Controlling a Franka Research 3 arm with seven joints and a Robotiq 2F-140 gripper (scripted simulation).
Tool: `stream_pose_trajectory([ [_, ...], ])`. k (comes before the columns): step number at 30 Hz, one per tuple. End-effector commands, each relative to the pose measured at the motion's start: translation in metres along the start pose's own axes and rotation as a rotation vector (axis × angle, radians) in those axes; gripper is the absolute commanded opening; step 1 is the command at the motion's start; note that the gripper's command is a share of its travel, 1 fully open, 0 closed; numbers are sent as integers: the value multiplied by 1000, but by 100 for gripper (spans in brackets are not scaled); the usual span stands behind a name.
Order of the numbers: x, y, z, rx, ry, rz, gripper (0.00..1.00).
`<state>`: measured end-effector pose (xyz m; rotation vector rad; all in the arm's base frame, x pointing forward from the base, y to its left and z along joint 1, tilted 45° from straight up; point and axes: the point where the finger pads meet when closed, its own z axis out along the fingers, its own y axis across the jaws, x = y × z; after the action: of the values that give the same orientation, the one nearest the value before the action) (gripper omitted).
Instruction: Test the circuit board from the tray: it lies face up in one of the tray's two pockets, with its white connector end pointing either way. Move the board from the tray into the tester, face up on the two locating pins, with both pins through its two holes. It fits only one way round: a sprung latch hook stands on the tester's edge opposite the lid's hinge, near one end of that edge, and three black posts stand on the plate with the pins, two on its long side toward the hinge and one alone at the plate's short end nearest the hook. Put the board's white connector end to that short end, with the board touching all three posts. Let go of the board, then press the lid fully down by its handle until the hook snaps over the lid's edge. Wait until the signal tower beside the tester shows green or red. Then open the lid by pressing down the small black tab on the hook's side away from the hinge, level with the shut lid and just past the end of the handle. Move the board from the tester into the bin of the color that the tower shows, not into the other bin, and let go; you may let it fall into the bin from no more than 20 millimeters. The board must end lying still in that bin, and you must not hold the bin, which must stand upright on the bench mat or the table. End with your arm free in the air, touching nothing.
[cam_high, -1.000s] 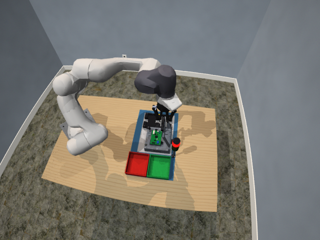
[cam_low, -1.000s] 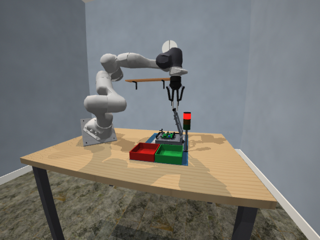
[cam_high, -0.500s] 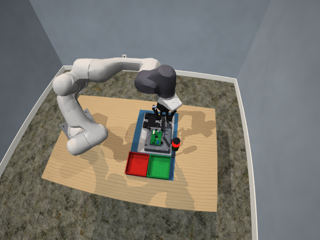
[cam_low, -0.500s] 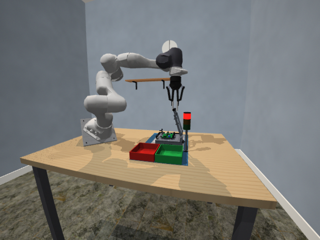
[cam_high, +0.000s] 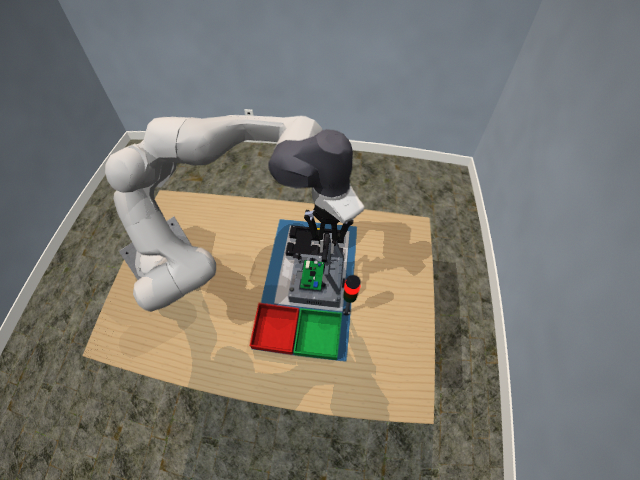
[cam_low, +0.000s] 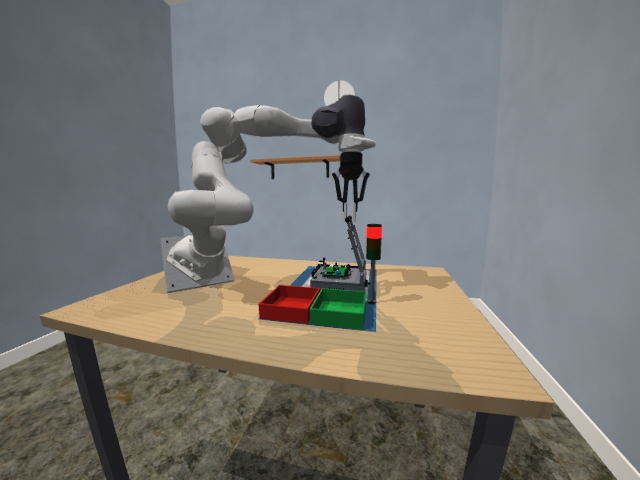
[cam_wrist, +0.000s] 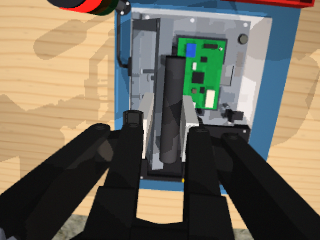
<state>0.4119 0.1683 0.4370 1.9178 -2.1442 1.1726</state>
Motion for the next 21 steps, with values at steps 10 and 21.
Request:
stream_pose_trajectory([
  [10, 0, -4, -1, 12, -2, 1, 16],
  [21, 0, -2, 0, 12, -2, 1, 16],
])
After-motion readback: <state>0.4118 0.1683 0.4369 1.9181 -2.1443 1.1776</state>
